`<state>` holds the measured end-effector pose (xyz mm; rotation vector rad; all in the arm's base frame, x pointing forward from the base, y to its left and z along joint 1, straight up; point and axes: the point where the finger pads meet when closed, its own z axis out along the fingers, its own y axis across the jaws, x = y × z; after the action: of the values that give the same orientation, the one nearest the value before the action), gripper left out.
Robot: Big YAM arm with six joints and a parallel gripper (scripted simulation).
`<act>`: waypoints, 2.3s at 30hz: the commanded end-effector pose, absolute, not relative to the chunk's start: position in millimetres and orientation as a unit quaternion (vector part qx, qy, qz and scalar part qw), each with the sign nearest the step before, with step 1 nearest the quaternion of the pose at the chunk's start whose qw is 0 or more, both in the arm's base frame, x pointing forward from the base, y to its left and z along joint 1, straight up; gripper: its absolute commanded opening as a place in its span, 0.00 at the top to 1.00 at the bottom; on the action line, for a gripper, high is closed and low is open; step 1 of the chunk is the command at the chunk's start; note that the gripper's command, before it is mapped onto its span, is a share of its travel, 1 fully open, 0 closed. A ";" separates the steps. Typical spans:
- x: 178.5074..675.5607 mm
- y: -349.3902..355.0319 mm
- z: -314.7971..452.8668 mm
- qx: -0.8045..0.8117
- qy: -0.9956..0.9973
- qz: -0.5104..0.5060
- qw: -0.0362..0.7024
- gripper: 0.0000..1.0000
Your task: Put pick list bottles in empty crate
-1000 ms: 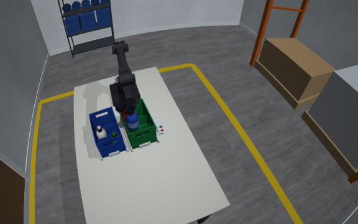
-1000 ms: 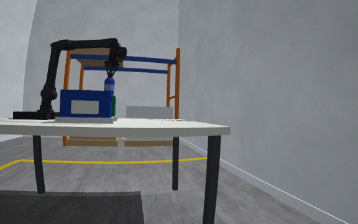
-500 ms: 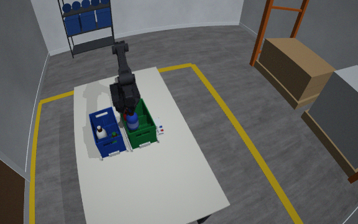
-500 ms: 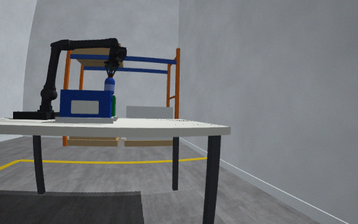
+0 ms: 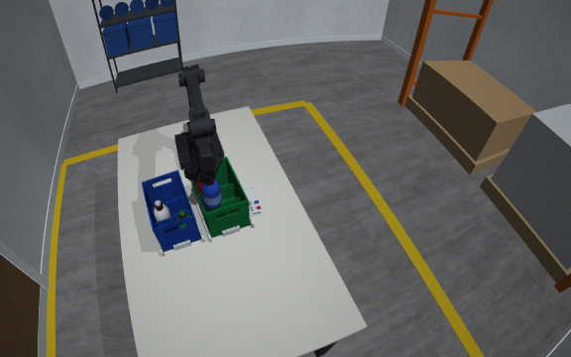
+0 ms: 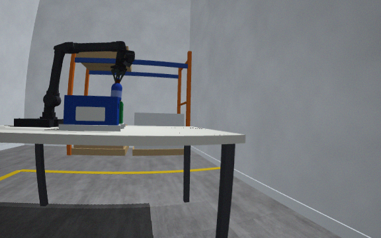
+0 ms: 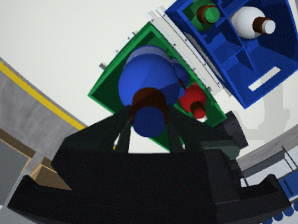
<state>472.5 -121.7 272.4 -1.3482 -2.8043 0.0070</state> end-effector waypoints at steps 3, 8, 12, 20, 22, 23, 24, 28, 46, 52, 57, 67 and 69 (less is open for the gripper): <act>467.6 -122.2 295.9 -0.433 -0.901 -0.004 -0.018 1.00; 468.7 -123.6 290.0 -0.433 -0.901 -0.004 -0.021 1.00; 473.0 -123.7 299.4 -0.433 -0.901 -0.007 -0.032 1.00; 475.9 -124.7 294.2 -0.433 -0.901 -0.008 -0.038 1.00; 470.3 -123.8 281.7 -0.433 -0.901 -0.005 -0.025 1.00; 467.6 -123.1 276.0 -0.433 -0.901 -0.004 -0.019 1.00; 471.5 -123.9 282.0 -0.433 -0.901 -0.006 -0.028 1.00; 473.2 -124.8 280.8 -0.433 -0.901 -0.006 -0.032 1.00; 468.1 -124.7 256.8 -0.433 -0.901 -0.004 -0.020 1.00; 482.5 -129.3 275.3 -0.433 -0.900 -0.009 -0.049 1.00; 475.4 -124.3 257.3 -0.431 -0.902 -0.007 -0.033 1.00; 484.6 -127.3 262.2 -0.431 -0.901 -0.010 -0.049 1.00; 485.0 -127.8 260.2 -0.431 -0.901 -0.009 -0.049 1.00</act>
<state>467.6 -121.6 213.2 -1.3520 -2.8060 0.0073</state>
